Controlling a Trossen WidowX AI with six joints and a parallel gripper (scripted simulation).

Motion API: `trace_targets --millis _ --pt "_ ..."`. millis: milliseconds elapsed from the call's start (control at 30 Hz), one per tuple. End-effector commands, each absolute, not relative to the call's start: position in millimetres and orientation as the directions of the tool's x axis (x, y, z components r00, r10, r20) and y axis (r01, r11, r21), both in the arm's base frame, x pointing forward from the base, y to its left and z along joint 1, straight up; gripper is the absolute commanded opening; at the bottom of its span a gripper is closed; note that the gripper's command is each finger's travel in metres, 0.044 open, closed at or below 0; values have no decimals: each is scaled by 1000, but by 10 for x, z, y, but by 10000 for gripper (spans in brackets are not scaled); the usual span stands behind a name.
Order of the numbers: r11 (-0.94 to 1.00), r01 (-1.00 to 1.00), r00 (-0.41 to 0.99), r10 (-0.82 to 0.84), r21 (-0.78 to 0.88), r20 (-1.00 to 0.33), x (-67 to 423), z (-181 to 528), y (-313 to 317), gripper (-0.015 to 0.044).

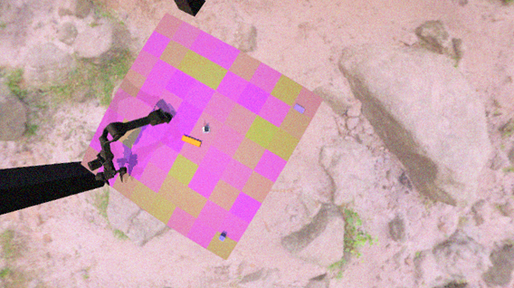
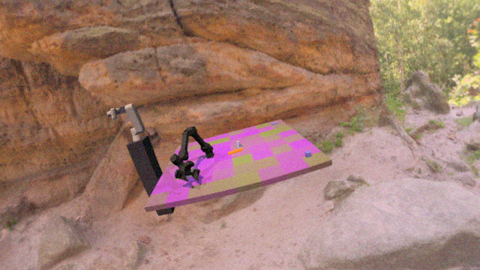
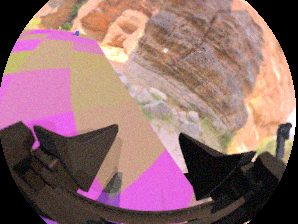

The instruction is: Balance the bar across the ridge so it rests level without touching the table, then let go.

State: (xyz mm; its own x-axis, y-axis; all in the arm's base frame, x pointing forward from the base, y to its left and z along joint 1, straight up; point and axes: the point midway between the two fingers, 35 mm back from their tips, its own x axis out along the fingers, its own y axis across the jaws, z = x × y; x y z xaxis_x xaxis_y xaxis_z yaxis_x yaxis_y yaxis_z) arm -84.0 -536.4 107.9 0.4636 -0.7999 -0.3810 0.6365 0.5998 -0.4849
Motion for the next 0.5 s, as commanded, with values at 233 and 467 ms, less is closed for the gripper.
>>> trace_targets --millis 233,467 --pt "664 615 506 -746 -426 -432 -341 1090 -5317 315" --pt "726 584 545 -682 -363 -487 178 1096 -5201 315"
